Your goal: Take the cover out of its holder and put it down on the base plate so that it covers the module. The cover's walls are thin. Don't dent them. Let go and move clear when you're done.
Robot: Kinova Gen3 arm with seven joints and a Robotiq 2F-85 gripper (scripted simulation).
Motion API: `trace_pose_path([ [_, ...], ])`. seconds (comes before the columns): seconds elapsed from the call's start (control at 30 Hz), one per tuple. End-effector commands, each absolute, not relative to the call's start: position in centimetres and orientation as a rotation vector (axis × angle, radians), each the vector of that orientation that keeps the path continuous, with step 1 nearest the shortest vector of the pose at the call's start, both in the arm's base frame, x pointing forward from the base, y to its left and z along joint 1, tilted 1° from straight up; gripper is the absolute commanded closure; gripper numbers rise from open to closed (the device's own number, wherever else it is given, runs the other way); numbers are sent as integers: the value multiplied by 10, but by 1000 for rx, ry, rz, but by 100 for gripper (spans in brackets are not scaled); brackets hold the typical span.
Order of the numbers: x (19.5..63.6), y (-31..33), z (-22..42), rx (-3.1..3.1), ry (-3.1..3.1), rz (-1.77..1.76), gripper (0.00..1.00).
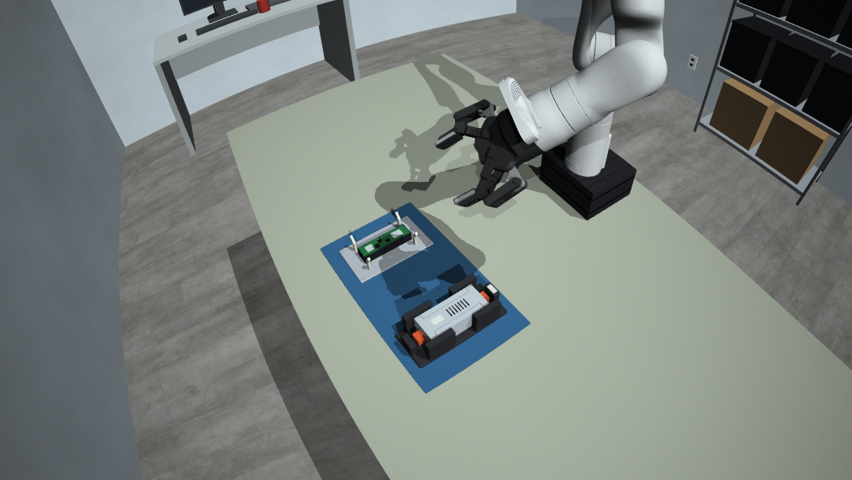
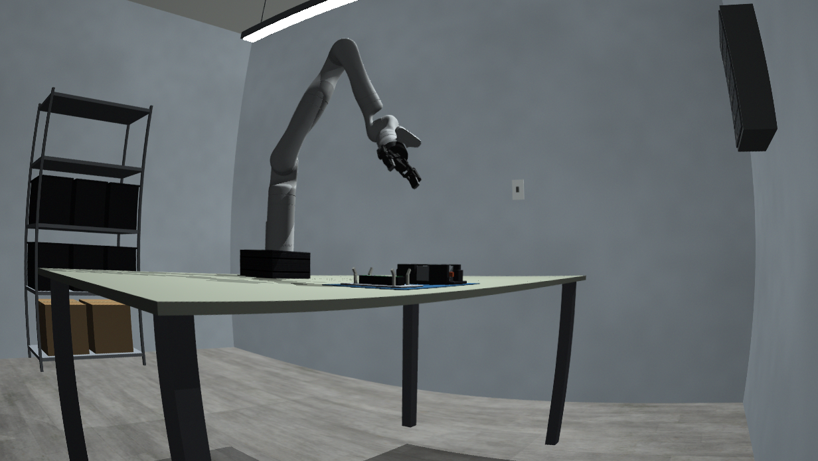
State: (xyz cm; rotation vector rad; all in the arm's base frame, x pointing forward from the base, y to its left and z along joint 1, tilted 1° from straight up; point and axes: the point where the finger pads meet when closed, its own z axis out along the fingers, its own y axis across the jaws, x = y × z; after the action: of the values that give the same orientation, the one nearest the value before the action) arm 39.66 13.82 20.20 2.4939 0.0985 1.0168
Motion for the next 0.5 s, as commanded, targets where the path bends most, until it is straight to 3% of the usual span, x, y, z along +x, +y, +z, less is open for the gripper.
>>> trace_pose_path([
  [0.0, 404, 108, 216, 2542, 45, 987, 0],
  [0.47, 406, 86, 216, 2662, 103, 836, 0],
])
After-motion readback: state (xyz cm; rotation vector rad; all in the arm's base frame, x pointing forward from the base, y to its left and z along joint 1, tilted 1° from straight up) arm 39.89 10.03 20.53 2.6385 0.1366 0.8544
